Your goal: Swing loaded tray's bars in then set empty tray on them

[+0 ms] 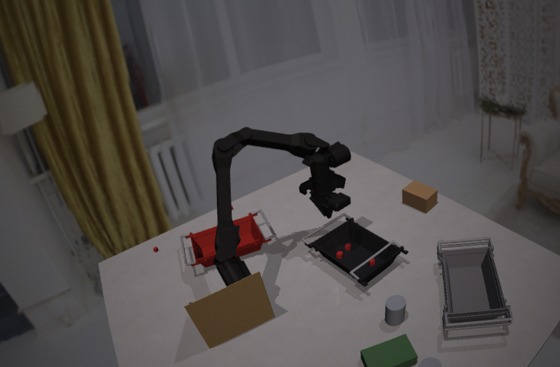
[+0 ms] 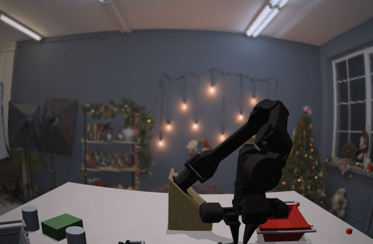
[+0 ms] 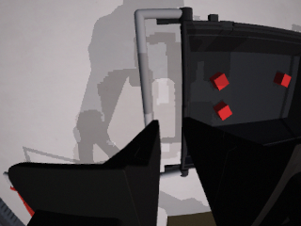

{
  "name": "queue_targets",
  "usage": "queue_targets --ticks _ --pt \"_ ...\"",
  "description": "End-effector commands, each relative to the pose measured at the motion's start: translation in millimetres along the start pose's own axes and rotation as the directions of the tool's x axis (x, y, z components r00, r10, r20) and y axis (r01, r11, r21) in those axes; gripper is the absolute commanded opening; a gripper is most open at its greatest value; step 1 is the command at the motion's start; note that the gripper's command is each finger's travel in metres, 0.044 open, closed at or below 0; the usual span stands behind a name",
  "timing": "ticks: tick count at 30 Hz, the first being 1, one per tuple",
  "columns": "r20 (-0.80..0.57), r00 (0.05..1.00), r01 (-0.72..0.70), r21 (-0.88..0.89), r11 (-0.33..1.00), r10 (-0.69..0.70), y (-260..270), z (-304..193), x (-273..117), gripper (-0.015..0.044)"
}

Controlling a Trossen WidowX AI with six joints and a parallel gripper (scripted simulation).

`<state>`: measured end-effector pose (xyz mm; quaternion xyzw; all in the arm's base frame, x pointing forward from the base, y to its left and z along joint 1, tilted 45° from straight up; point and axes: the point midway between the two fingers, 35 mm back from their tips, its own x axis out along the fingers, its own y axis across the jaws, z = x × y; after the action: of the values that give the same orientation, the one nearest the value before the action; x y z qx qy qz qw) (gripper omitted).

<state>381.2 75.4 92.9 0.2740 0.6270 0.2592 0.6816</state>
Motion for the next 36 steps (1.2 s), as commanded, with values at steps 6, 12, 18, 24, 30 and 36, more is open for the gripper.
queue_targets --ticks 6,12,18,24,30,36 --pt "0.008 1.000 -0.017 0.011 1.000 0.017 16.6 -7.1 10.0 0.0082" --pt "0.008 1.000 -0.017 0.011 1.000 0.016 16.9 -5.9 37.0 0.0082" --pt "0.009 1.000 -0.019 0.012 1.000 0.019 18.1 -7.0 64.1 0.0082" --pt "0.009 1.000 -0.019 0.012 1.000 0.019 18.1 -7.1 64.9 0.0082" --pt "0.008 1.000 -0.018 0.011 1.000 0.018 10.9 -7.0 52.7 0.0082" --pt "0.008 1.000 -0.017 0.012 1.000 0.017 -2.4 -7.5 35.6 0.0082"
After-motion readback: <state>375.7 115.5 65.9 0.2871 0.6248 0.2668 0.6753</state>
